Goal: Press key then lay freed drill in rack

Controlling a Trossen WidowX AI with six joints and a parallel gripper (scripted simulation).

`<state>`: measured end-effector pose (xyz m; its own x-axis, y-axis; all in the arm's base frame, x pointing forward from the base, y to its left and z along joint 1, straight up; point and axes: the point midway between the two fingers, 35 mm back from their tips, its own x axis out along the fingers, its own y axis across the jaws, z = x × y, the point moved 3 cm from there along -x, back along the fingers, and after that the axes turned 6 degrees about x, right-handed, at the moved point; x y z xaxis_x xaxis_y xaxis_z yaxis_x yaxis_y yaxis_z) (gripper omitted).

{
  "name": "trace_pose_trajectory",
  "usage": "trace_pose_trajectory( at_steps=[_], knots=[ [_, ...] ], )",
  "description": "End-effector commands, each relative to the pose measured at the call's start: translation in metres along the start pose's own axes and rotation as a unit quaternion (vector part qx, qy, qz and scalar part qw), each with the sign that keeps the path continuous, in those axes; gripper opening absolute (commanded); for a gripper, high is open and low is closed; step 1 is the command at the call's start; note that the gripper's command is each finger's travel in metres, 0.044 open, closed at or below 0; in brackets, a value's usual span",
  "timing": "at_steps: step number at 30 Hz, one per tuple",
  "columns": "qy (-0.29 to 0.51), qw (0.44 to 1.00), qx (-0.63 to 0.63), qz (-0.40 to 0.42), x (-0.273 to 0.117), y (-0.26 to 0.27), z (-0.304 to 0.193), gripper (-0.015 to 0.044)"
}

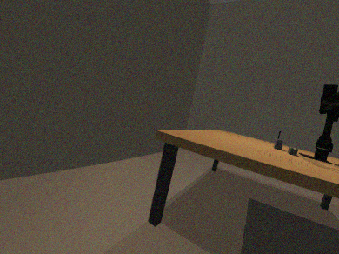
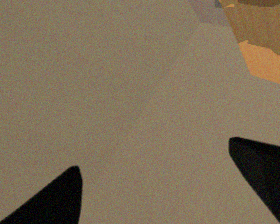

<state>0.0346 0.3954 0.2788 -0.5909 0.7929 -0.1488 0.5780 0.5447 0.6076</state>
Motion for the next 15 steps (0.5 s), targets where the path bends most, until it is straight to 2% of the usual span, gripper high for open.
trace_pose_trajectory(
  at_steps=[1,9,15],
  knots=[
    [0.000,1.000,0.000,0.000,0.000,0.000,0.000,0.0374],
    [-0.004,1.000,0.004,0.002,-0.001,0.001,0.002,0.0164],
    [-0.130,0.981,0.120,0.083,-0.058,0.035,0.058,0.0006]
  ],
)
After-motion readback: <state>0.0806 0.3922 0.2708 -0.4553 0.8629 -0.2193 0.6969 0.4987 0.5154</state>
